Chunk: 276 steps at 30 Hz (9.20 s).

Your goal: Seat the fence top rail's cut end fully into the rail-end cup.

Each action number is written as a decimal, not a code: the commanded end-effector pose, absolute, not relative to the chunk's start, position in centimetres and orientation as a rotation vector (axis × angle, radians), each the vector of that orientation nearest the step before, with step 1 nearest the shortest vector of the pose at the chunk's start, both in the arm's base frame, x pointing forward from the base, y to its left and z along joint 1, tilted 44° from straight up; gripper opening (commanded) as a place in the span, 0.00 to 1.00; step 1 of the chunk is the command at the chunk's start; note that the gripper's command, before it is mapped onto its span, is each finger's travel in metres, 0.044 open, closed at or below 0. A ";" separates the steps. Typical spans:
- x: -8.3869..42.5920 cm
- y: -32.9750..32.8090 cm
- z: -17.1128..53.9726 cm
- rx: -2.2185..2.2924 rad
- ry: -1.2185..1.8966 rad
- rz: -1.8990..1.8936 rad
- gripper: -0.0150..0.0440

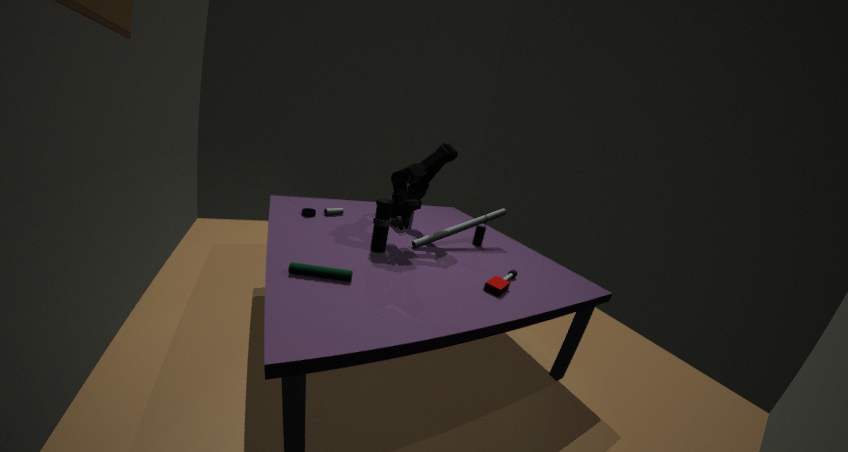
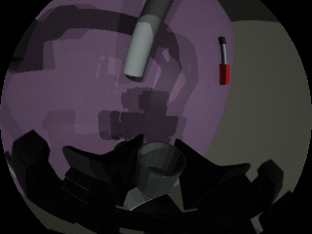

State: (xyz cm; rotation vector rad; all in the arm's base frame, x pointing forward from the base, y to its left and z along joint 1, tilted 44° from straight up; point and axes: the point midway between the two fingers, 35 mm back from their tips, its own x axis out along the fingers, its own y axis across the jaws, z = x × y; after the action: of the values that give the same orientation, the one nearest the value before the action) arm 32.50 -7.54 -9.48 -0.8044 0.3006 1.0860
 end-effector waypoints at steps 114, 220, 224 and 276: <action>29.5 6.1 5.6 1.618 1.799 -0.606 1.00; 30.0 3.7 2.3 1.454 1.627 -0.777 0.25; 30.1 3.6 2.3 1.454 1.627 -0.777 0.25; 30.7 1.6 1.0 1.441 1.642 -0.770 0.25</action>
State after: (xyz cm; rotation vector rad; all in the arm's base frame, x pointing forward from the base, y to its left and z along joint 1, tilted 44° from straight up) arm 30.64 2.20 1.12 1.4473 1.6559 -0.7608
